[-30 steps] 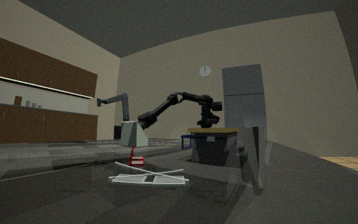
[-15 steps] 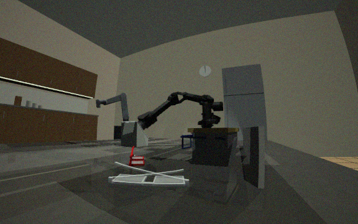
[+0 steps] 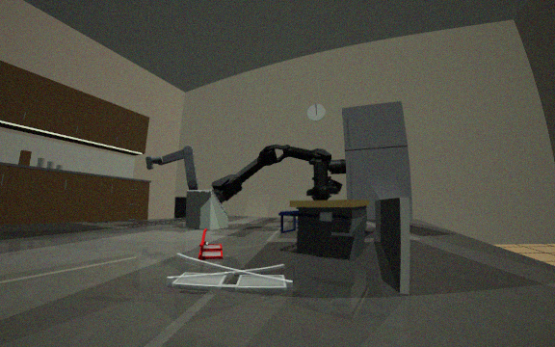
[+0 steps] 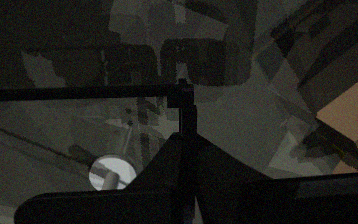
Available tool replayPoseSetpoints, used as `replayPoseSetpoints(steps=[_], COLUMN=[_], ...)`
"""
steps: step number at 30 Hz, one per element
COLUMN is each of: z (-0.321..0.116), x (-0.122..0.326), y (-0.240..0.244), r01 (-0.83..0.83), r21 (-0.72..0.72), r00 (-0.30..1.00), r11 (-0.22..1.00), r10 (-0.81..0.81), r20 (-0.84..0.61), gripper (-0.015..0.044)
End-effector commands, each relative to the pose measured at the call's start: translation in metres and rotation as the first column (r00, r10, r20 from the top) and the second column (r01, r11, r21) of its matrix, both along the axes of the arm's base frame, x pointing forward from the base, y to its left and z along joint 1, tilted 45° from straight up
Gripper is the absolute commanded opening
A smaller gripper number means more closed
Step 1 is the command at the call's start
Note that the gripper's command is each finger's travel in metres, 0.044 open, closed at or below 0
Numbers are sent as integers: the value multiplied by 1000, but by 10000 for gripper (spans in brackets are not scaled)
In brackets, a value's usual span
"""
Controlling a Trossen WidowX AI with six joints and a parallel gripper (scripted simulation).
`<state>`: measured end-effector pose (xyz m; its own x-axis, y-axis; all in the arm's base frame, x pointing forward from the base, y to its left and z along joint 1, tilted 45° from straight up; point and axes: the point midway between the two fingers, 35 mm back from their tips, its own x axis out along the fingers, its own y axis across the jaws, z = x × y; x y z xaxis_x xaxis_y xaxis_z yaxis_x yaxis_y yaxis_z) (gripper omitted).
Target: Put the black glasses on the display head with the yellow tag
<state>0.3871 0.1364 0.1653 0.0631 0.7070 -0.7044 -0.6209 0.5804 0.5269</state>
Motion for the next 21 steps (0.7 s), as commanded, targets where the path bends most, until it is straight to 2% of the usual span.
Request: replayPoseSetpoints(steps=[1, 21], z=[-3, -1], x=[3, 10], y=[0, 0], r01=[-1, -1], r21=[-4, -4], r00=[1000, 1000], r11=[1000, 1000], r10=[1, 1], r20=[-4, -3], gripper=[0, 0])
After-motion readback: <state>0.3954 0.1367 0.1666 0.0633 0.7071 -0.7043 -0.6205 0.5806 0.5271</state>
